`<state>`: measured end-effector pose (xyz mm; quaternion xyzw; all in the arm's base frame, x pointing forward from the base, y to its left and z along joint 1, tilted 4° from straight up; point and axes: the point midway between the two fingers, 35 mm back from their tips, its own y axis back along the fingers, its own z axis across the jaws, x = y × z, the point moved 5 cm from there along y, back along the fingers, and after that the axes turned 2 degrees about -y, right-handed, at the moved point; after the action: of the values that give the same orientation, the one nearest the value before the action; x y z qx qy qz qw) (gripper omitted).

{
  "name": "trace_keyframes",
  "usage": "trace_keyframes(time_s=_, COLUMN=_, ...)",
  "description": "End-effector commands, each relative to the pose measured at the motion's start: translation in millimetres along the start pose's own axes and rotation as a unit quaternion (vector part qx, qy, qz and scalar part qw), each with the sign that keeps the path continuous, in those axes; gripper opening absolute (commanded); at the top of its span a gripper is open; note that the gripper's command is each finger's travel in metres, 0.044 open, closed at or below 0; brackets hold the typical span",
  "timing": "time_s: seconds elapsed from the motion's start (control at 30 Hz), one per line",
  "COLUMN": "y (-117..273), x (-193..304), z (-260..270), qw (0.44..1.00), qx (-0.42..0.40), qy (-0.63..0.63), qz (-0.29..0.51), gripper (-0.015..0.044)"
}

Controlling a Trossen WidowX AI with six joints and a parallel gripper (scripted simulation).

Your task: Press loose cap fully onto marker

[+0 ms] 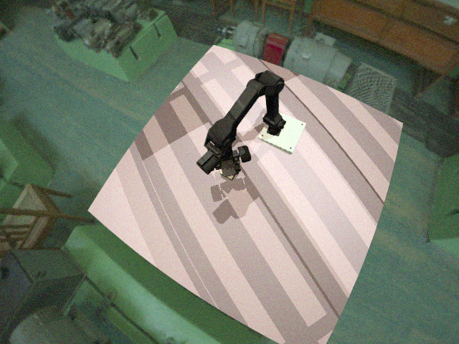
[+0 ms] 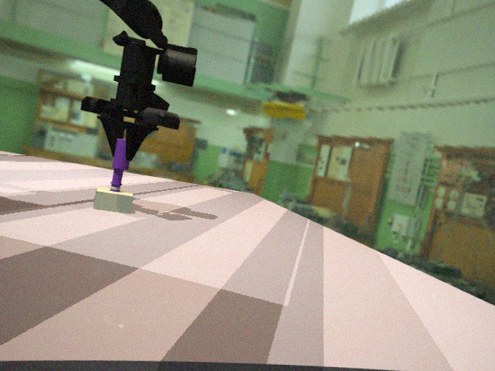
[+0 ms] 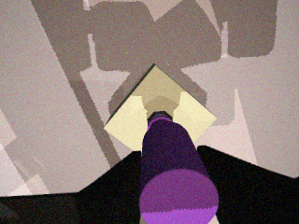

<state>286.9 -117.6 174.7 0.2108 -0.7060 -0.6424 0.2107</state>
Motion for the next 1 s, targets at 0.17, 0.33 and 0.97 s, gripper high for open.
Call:
trace_keyframes(time_s=0.17, y=-17.3, x=0.6, z=0.3, qw=1.000, qx=-0.001, qy=0.002, qz=0.002, gripper=0.0000)
trace_keyframes(time_s=0.33, y=-25.3, x=0.9, z=0.8, qw=1.000, qx=-0.001, qy=0.002, qz=0.002, gripper=0.0000)
trace_keyframes(time_s=0.97, y=-28.5, x=1.1, z=1.3, qw=1.000, qx=-0.001, qy=0.000, qz=0.001, gripper=0.0105)
